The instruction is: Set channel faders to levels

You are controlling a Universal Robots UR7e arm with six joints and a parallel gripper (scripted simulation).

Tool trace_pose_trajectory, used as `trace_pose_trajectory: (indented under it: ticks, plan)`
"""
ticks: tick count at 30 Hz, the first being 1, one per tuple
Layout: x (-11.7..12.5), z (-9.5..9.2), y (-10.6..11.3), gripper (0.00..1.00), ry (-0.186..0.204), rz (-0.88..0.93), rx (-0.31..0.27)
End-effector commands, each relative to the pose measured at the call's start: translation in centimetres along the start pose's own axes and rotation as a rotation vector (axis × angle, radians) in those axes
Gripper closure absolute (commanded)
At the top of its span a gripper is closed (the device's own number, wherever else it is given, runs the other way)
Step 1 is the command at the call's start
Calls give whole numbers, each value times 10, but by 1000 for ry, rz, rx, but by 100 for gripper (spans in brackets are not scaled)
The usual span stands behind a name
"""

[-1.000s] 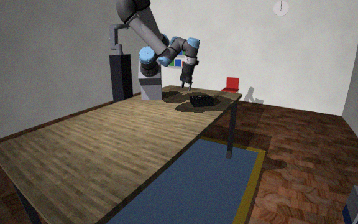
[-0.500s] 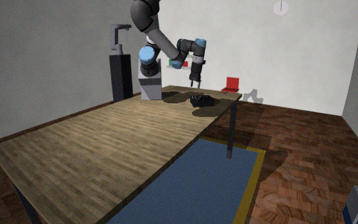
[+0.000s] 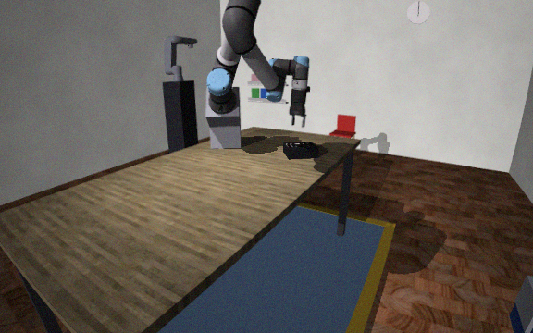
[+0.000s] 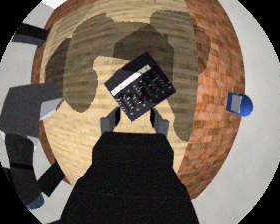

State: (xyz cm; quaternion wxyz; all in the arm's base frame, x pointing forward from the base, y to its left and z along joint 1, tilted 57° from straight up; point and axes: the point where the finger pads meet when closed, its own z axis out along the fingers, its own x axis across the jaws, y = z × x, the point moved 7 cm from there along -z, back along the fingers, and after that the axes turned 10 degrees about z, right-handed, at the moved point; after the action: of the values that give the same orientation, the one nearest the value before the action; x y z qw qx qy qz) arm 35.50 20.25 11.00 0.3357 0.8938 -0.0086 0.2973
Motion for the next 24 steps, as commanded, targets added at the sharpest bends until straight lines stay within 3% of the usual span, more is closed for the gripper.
trace_pose_trajectory:
  ticks: [1, 6, 24]
  plan:
    - [-8, -4, -27, 0, 52, 7, -7]
    - [-15, -6, -39, 0, 72, 4, -6]
    - [-20, -8, -47, 0, 84, 2, -5]
